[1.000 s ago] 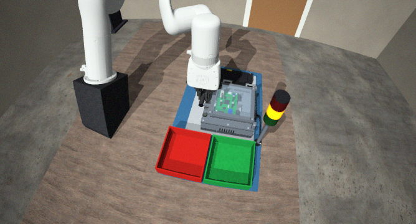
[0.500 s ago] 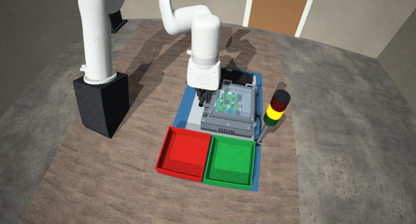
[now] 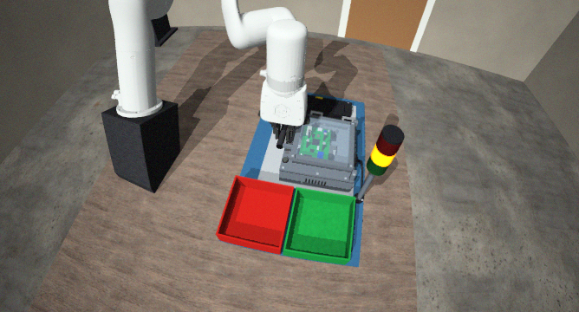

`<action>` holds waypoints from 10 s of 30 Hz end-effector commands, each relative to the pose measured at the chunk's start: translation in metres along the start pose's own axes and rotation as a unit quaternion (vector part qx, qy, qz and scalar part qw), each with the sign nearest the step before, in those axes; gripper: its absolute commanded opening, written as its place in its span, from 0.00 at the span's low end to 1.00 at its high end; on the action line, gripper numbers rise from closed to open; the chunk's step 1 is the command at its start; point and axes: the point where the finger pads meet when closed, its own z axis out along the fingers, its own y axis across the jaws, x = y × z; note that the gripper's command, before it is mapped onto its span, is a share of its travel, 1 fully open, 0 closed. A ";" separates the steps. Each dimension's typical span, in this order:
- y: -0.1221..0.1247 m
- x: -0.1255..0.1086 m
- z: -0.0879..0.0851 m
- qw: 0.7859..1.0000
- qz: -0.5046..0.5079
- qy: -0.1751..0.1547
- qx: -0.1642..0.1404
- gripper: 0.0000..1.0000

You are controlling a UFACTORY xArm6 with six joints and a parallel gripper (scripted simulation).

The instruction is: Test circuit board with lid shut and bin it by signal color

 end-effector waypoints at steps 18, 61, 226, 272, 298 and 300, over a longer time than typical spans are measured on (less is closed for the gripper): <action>0.001 0.000 -0.001 1.000 0.000 0.000 -0.002 0.22; 0.001 0.000 -0.101 1.000 0.000 0.000 -0.002 0.22; 0.001 0.000 -0.103 1.000 0.000 0.000 -0.002 0.00; 0.001 0.000 -0.112 0.981 0.193 0.000 -0.002 0.00; 0.001 0.000 -0.112 0.843 0.538 0.001 -0.001 0.00; 0.001 0.000 -0.112 0.826 0.563 0.001 -0.001 0.00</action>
